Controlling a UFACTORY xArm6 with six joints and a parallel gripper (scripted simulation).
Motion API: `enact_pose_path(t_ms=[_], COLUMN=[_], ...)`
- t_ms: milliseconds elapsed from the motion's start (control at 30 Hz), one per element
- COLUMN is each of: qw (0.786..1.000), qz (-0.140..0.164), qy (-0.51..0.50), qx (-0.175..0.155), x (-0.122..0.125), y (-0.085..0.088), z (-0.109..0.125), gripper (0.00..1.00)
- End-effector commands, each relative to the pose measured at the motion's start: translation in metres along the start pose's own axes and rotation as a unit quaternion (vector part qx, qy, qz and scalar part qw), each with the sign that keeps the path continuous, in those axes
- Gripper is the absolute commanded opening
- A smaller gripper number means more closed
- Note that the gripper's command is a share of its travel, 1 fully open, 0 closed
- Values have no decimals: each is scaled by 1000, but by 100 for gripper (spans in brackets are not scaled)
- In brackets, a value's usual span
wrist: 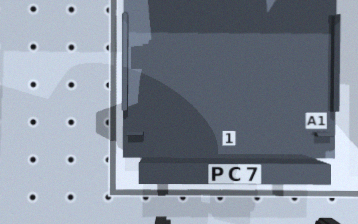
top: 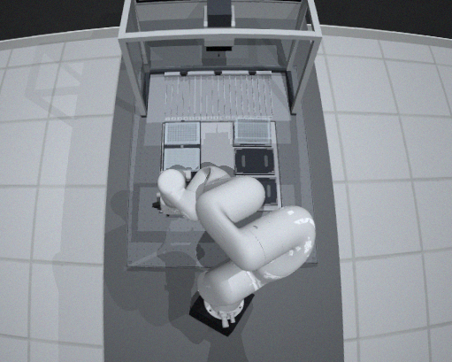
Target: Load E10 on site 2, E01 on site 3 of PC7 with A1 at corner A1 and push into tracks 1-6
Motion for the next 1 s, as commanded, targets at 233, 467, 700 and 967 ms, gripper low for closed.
enact_pose_path(t_ms=[233, 467, 700, 967], qw=[1000, 1000, 1000, 1000], qz=[0, 0, 0, 0], qy=[0, 0, 0, 0], qx=[2, 2, 2, 2], x=[-1, -1, -1, -1], y=[-19, -25, -25, -27], z=[-1, -1, -1, -1], gripper=[82, 82, 82, 82])
Point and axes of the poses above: the point where the finger pads meet when closed, its own y axis back along the fingers, its own x axis across the jaws, z = x × y, the point moved 9 cm from there along y, back along the fingers, and after that the axes turned 1 degree about y, right-handed, at the moved point
